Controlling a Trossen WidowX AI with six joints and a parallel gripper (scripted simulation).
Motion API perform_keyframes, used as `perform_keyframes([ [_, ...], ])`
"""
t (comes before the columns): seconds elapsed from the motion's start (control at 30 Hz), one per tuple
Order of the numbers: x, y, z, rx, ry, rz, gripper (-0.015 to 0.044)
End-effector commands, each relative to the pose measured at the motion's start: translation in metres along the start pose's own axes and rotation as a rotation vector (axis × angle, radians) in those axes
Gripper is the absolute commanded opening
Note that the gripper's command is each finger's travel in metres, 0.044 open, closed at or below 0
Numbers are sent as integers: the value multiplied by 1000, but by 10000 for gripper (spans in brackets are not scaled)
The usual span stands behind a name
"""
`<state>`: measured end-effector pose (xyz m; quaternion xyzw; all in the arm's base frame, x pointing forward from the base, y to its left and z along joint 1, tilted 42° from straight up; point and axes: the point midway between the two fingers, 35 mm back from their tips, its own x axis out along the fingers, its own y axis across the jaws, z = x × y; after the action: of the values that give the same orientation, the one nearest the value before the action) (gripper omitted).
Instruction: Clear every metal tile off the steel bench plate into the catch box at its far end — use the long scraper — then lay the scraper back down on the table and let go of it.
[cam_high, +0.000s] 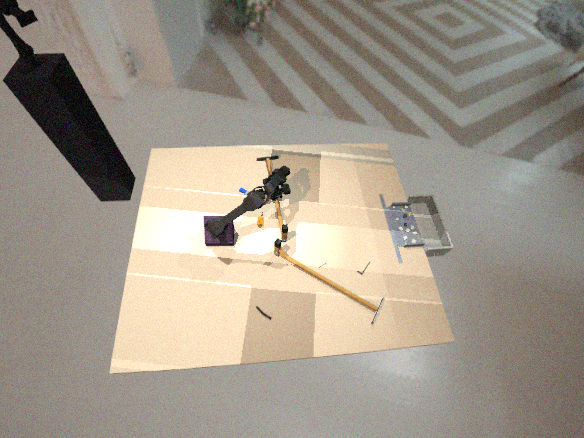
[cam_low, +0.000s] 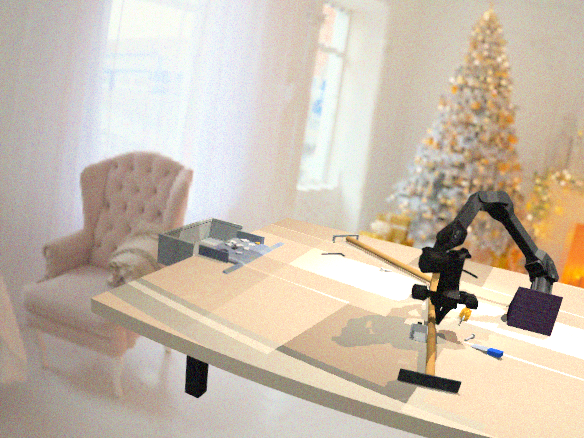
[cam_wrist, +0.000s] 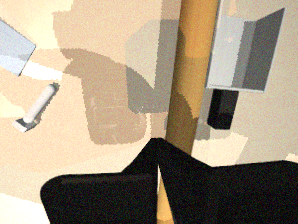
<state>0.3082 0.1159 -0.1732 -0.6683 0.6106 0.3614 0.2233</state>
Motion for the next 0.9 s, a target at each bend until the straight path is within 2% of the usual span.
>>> perform_keyframes([
  [0.0,4,-4,0,-2,6,3,0],
  [0.87,5,-30,-3,-1,8,2,0],
])
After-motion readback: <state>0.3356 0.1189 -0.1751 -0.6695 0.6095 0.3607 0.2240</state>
